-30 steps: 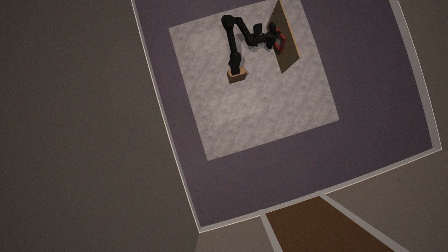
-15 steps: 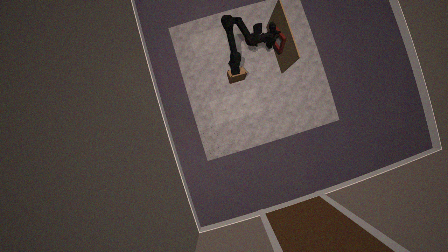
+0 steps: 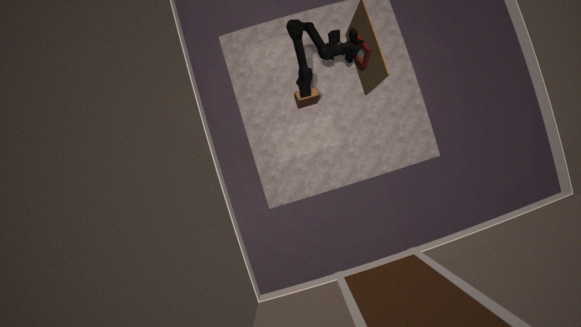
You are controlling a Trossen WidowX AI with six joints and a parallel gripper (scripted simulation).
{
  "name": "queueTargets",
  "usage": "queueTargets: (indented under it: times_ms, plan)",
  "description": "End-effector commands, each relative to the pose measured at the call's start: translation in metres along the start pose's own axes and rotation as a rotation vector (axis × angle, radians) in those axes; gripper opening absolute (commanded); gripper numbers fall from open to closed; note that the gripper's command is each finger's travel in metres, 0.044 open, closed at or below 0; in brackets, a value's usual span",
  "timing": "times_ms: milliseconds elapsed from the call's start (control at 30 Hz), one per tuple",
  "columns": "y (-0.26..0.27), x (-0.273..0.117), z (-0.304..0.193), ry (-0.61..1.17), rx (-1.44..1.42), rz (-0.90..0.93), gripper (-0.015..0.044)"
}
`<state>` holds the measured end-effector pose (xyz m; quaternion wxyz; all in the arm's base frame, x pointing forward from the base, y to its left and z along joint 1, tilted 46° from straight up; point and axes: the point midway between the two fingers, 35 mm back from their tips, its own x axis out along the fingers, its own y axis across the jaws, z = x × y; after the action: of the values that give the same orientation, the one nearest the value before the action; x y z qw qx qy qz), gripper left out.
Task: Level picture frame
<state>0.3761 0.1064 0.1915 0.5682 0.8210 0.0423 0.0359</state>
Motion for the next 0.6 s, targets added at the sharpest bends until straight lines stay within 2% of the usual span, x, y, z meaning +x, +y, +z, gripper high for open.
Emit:
queueTargets:
  times_ms: [0, 567]
  plan:
    - [0.0031, 0.0008, 0.0007, -0.004, 0.004, 0.012, 0.0]
    - [0.0021, 0.0008, 0.002, -0.004, 0.004, 0.012, 0.0]
